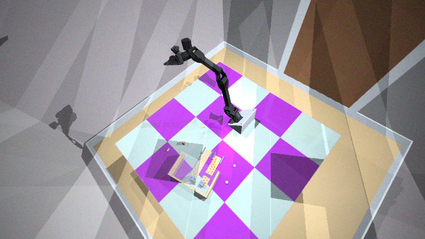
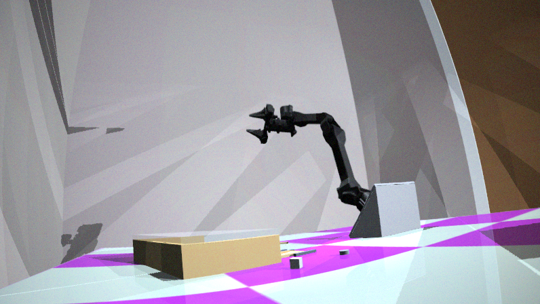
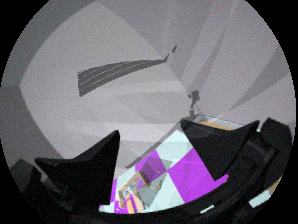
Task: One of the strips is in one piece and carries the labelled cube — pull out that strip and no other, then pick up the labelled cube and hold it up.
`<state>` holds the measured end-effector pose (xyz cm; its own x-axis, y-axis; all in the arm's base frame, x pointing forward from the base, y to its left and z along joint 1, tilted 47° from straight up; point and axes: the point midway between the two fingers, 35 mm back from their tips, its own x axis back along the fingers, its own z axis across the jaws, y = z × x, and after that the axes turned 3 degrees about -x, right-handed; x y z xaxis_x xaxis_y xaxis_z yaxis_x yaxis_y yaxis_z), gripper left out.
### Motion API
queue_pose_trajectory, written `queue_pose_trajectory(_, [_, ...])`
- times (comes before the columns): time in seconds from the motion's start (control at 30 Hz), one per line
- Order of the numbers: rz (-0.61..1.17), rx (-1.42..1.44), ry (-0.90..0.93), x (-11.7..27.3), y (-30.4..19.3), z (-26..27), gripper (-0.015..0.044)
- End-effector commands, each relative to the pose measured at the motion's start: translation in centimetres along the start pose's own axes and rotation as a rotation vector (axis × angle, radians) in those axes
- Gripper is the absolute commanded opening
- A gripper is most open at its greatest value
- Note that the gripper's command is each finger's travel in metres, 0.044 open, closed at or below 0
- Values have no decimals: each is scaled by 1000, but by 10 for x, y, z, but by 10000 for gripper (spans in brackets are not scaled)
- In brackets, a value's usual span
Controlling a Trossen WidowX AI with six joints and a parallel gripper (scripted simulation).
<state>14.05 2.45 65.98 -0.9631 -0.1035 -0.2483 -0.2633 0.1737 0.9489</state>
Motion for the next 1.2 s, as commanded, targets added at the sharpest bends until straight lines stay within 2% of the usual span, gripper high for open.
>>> queue_pose_trajectory(0.0, [-2, -5, -1, -1, -1, -2, 400])
queue_pose_trajectory(0.13, [-31, -100, -25, -17, -19, -41, 400])
queue_pose_trajectory(0.3, [-17, -231, -66, -55, -66, -81, 400])
queue_pose_trajectory(0.57, [68, -336, -121, -122, -155, -89, 400])
queue_pose_trajectory(0.73, [202, -362, -140, -161, -228, -60, 400])
queue_pose_trajectory(0.9, [355, -340, -150, -182, -301, -11, 400])
queue_pose_trajectory(1.17, [597, -173, -135, -172, -409, 91, 400])
